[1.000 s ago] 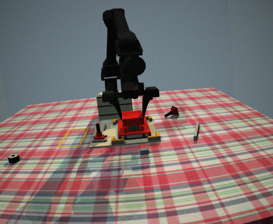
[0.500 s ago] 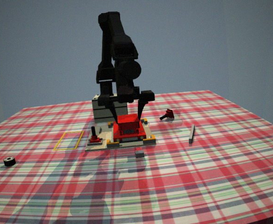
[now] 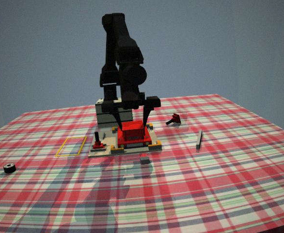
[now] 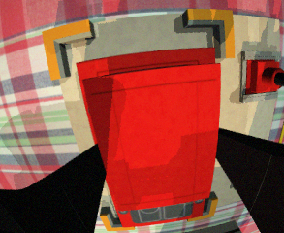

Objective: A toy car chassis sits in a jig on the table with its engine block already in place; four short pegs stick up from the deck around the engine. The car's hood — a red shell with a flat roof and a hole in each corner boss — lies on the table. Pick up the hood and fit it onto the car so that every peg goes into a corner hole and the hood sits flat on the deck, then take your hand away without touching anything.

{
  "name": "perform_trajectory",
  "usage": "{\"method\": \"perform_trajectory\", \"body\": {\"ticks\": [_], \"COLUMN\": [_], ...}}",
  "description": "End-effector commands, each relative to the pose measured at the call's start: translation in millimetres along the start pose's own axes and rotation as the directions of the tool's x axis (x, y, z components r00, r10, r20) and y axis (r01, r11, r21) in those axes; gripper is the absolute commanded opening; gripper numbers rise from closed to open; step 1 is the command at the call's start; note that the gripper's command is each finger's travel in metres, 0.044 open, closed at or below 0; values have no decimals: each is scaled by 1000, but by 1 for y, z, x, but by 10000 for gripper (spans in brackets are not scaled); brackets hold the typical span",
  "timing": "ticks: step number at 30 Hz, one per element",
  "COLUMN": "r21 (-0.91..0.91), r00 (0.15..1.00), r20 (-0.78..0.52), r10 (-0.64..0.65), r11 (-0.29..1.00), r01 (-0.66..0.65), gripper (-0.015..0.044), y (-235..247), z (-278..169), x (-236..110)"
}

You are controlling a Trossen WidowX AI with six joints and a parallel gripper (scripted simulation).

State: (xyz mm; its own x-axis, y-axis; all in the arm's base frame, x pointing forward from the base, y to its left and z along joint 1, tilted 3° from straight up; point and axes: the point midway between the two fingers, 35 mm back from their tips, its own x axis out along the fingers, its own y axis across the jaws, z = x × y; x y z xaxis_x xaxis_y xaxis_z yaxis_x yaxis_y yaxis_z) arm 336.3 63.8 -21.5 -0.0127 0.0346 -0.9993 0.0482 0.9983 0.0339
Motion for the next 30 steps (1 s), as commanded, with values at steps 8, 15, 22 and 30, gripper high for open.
{"method": "perform_trajectory", "body": {"ticks": [8, 15, 22, 30], "r21": [3, 2, 2, 1], "r00": [1000, 1000, 1000, 1000], "r20": [0, -1, 0, 0], "r10": [-2, -2, -2, -1], "r11": [1000, 1000, 1000, 1000], "r01": [2, 2, 2, 1], "gripper": [0, 0, 0, 105], "y": [0, -1, -1, -1], "z": [0, 0, 0, 0], "x": [5, 8, 10, 9]}}
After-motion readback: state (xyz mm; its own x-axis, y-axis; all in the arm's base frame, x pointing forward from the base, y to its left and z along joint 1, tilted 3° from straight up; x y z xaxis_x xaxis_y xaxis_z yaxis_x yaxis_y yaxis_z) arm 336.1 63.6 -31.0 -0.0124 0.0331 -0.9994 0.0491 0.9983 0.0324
